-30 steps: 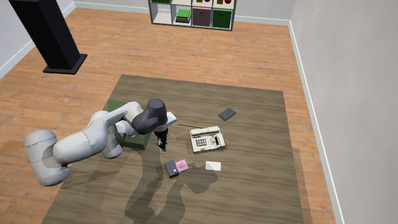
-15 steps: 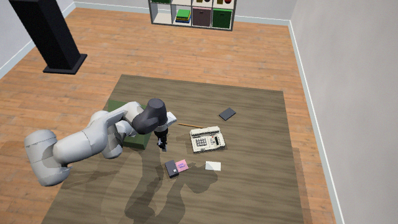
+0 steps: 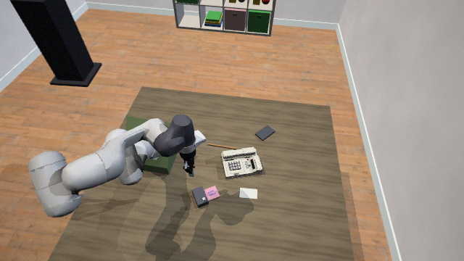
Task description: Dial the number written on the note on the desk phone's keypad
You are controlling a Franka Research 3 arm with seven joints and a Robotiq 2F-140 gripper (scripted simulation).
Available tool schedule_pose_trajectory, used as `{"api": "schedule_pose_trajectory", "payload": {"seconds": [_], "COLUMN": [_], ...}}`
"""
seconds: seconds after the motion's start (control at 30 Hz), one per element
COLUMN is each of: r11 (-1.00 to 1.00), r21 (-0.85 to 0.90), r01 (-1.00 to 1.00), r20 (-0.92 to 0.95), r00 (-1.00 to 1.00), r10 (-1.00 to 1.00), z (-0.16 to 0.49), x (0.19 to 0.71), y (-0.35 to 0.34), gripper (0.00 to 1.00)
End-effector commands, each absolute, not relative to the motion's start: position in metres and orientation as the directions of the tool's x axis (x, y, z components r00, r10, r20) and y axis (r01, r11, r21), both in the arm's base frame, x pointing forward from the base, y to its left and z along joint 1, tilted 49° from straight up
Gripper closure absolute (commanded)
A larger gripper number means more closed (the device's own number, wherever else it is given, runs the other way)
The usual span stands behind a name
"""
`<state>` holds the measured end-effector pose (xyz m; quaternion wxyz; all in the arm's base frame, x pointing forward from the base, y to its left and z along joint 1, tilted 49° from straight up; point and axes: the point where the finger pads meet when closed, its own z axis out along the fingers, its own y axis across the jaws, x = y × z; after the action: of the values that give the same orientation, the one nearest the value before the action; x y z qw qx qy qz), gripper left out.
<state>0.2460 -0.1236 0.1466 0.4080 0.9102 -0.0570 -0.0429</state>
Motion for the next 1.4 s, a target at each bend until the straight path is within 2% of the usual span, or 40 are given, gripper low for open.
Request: {"api": "schedule_pose_trajectory", "payload": {"seconds": [0.0, 0.57, 1.37], "r11": [-0.658, -0.658, -0.658], "r21": [0.750, 0.750, 0.750], "r01": [-0.063, -0.063, -0.063], "r20": [-0.036, -0.036, -0.036], "r00": [0.990, 0.990, 0.990], "r10": [-0.135, -0.136, -0.136], "z": [0.148, 0.147, 0.143], "x": [0.245, 0.270, 0.396], "y": [-0.125, -0.128, -0.146], "gripper": [1.00, 1.00, 1.00]}}
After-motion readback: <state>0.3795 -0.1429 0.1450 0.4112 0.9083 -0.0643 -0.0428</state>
